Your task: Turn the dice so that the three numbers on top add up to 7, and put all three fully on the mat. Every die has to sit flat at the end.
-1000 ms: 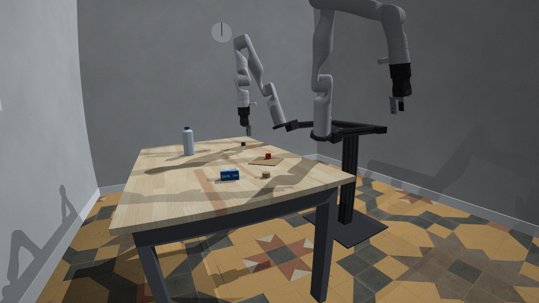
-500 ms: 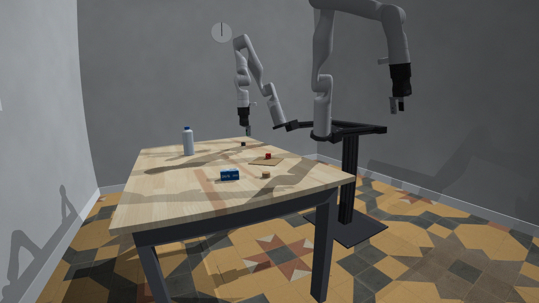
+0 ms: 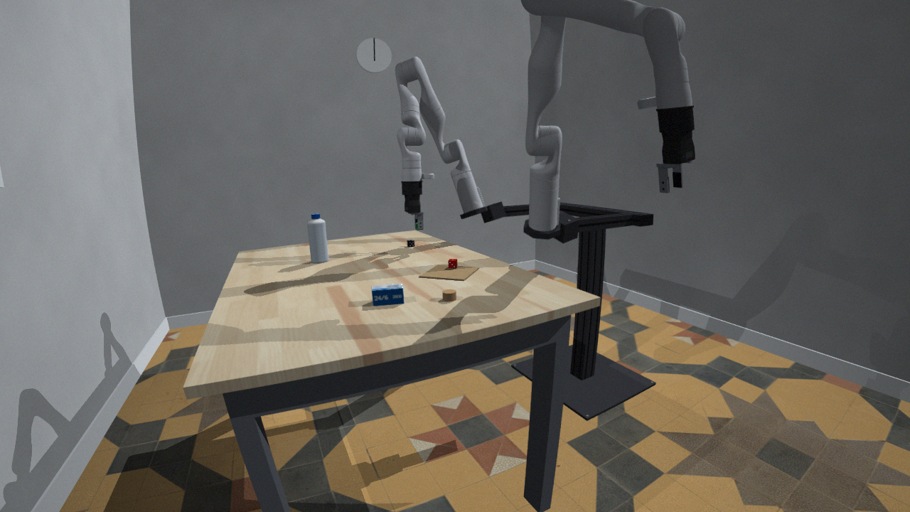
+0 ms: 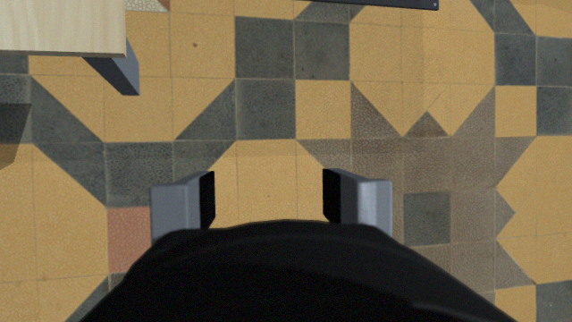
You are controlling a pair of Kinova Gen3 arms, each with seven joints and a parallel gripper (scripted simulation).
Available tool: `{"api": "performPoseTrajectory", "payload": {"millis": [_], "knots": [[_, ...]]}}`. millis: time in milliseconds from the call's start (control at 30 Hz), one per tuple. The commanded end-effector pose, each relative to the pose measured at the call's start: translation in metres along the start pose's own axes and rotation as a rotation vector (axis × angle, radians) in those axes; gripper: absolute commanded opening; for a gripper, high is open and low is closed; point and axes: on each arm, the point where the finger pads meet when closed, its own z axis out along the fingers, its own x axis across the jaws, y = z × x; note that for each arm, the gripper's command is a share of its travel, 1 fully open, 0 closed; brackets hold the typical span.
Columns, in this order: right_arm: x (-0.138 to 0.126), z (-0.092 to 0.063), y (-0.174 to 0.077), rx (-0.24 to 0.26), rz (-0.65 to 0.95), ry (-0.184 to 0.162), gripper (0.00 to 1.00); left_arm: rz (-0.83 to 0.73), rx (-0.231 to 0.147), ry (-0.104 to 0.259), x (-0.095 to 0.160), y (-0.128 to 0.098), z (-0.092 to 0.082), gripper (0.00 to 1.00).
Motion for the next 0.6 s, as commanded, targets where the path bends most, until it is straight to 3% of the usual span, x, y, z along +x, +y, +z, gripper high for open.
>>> {"api": "performPoseTrajectory", "payload": {"millis": [0, 500, 567], "knots": [[0.0004, -0.0003, 0.0003, -0.004, 0.0, 0.001, 0.49, 0.0, -0.002, 0.0, 0.0003, 0.0004, -0.0007, 1.0], [0.0009, 0.0006, -0.0006, -0.136, 0.0, 0.001, 0.49, 0.0, -0.002, 0.0, 0.0003, 0.0004, -0.0007, 1.0], [0.0009, 0.0006, -0.0006, -0.136, 0.0, 0.001, 0.49, 0.0, -0.002, 0.0, 0.0003, 0.0004, -0.0007, 1.0]]}}
